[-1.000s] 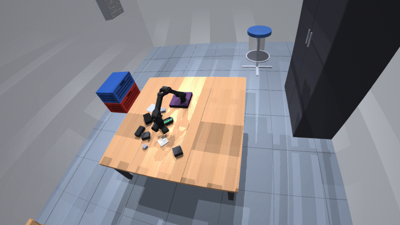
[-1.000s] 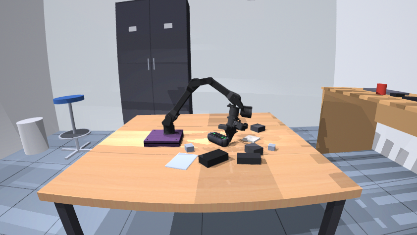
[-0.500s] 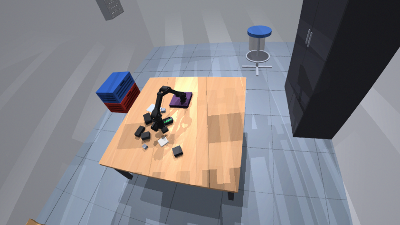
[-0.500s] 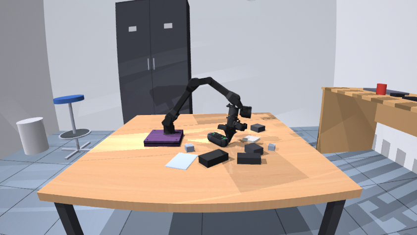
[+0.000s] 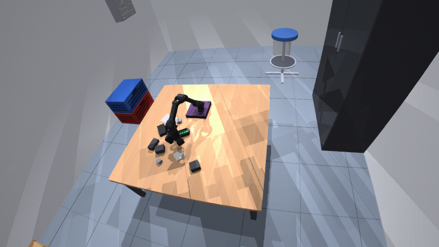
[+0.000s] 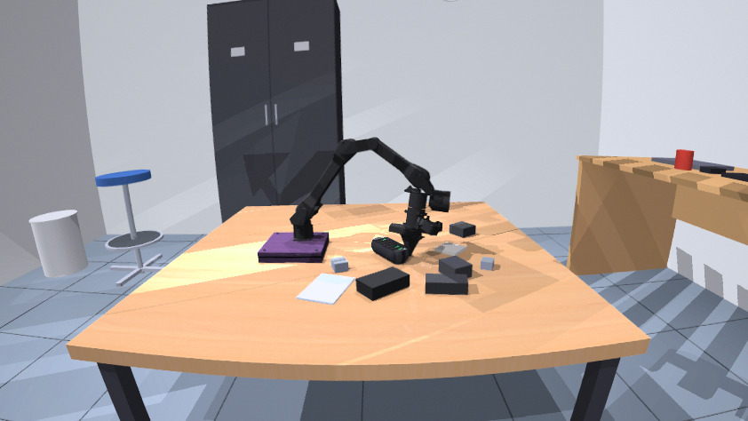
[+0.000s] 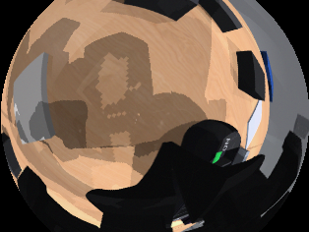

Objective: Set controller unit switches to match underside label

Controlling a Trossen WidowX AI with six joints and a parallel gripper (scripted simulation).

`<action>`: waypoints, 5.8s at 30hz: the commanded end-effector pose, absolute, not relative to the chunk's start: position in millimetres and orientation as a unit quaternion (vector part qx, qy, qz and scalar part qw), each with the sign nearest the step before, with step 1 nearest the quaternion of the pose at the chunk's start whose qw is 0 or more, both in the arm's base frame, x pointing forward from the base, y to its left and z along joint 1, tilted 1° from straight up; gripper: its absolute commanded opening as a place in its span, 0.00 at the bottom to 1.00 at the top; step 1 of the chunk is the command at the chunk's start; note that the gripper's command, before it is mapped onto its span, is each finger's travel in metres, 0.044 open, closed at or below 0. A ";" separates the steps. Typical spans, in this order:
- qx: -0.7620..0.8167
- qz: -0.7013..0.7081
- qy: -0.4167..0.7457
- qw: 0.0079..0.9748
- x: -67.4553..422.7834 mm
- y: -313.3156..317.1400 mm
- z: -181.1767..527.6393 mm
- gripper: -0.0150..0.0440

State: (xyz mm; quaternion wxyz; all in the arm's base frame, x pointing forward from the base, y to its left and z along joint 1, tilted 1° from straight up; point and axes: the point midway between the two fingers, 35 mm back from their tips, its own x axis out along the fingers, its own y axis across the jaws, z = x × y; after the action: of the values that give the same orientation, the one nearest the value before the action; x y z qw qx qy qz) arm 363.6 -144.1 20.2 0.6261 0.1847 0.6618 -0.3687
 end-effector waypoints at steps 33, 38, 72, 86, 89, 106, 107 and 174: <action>0.184 -0.372 0.668 0.618 388.8 -105.8 70.8 0.25; 0.190 -0.371 0.666 0.618 386.1 -107.1 71.7 0.25; 0.455 -0.312 0.526 0.647 232.4 -111.6 67.8 0.25; 0.476 -0.304 0.507 0.652 218.7 -106.8 54.0 0.25; 0.476 -0.304 0.507 0.651 219.0 -107.3 49.1 0.25; 0.477 -0.304 0.508 0.649 218.8 -109.0 22.0 0.25; 0.477 -0.304 0.509 0.649 218.7 -109.0 20.4 0.25; 0.477 -0.309 0.510 0.646 221.8 -107.7 42.5 0.25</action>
State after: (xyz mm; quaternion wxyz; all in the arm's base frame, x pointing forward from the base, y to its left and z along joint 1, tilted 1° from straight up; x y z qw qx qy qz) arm 226.1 -103.1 13.9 0.6380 0.4774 0.5155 -0.3150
